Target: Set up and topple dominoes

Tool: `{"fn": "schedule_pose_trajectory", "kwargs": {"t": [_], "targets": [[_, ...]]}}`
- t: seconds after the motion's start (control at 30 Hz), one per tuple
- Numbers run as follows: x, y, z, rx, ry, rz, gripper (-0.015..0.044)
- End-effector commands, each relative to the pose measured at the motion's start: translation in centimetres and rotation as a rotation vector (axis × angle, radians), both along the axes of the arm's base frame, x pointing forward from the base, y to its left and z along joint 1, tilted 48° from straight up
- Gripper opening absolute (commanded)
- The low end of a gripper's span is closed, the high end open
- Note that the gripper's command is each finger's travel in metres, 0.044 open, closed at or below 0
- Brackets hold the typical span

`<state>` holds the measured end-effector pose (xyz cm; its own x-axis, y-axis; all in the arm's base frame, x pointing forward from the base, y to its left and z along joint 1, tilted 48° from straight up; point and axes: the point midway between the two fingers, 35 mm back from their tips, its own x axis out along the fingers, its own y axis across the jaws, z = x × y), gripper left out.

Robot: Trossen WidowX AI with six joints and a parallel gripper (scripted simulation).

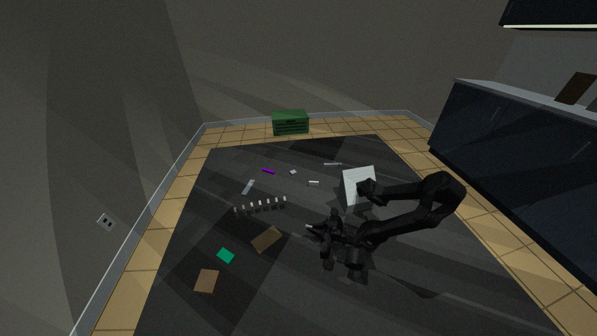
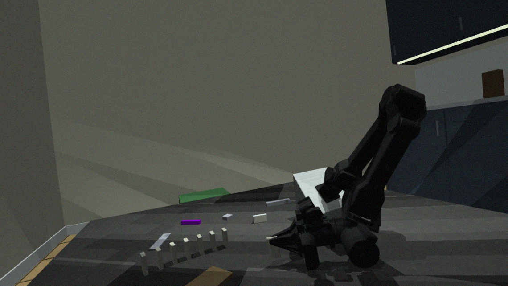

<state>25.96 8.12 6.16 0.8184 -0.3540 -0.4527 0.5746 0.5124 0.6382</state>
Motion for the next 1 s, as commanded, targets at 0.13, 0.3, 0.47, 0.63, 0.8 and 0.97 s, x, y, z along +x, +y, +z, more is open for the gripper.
{"fn": "schedule_pose_trajectory", "kwargs": {"t": [0.13, 0.3, 0.47, 0.63, 0.8, 0.97], "targets": [[-0.04, 1.0, -0.95, 0.002, -0.013, 0.002, 0.0029], [-0.04, 1.0, -0.95, 0.002, -0.013, 0.002, 0.0029], [-0.04, 1.0, -0.95, 0.002, -0.013, 0.002, 0.0055], [-0.04, 1.0, -0.95, 0.002, -0.013, 0.002, 0.0187], [-0.04, 1.0, -0.95, 0.002, -0.013, 0.002, 0.0318], [-0.04, 0.92, -0.87, 0.002, -0.013, 0.002, 0.044]]}}
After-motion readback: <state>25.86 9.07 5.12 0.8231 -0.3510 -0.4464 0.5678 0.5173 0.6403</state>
